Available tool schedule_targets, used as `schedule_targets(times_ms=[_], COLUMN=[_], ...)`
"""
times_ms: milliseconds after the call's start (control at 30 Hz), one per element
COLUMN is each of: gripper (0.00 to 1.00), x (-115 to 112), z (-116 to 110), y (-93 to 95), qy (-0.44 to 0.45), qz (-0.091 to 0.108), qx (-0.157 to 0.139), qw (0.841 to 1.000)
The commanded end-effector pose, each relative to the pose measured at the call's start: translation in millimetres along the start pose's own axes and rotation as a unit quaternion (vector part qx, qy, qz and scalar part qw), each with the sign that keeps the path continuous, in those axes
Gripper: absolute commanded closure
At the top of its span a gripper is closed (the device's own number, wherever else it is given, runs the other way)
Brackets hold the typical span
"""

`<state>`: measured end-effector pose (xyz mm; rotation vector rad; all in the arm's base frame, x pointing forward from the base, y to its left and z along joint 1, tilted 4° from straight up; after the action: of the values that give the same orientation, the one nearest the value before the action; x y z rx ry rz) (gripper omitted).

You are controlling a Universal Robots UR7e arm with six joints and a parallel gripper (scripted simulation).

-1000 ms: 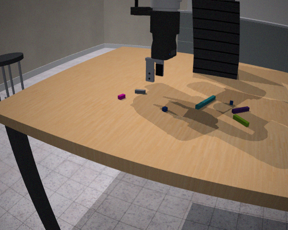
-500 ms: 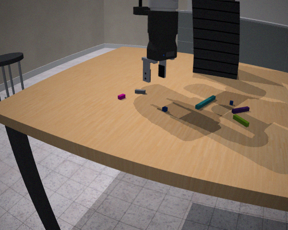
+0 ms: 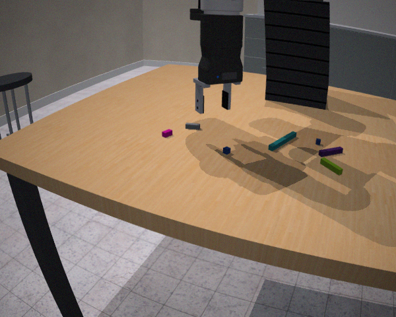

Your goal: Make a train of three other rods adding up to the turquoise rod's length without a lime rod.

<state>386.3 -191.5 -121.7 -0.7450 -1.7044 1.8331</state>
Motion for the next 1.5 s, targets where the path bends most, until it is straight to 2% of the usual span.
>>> schedule_targets(times_ms=[0,1467], gripper=[0.00,0.00], x=[-2.7,-1.7], z=[-3.2,-2.9], y=[-1.7,-1.4], qy=[0.039,0.046], qz=[0.002,0.001], qx=[0.000,0.000], qw=[0.999,0.999])
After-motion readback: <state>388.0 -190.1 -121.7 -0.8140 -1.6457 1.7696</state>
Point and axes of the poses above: the point where the finger pads meet when closed, its own y axis out along the fingers, its own x axis across the jaws, z = x × y, the point moved 9 cm from there along -y, back along the fingers, and after that the axes turned 7 degrees about -y, right-handed, at the moved point
